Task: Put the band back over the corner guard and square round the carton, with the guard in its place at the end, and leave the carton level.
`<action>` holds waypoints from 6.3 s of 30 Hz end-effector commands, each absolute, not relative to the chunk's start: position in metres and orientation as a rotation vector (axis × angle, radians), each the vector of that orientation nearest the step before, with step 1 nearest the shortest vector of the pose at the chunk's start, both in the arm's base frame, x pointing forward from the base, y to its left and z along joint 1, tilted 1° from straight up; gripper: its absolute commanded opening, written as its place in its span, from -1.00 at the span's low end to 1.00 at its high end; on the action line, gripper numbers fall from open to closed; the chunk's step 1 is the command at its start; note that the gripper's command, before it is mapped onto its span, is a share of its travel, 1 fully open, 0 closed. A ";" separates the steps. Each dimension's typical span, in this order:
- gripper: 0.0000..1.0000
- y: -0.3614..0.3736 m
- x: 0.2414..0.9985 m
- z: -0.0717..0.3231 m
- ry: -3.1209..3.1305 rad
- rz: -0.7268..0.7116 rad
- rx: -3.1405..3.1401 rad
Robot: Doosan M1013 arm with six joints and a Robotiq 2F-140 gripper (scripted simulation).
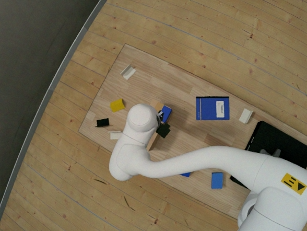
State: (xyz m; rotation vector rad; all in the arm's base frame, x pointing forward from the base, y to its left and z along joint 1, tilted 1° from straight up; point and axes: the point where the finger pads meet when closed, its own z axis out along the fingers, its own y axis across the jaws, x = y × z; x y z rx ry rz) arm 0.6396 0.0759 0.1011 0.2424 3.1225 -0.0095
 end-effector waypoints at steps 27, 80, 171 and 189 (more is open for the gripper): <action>-0.63 0.076 0.638 0.079 3.126 -0.013 0.248; -0.63 0.076 0.637 0.078 3.125 -0.013 0.248; -0.80 0.076 0.637 0.069 3.127 -0.013 0.248; -0.80 0.076 0.637 0.069 3.126 -0.013 0.248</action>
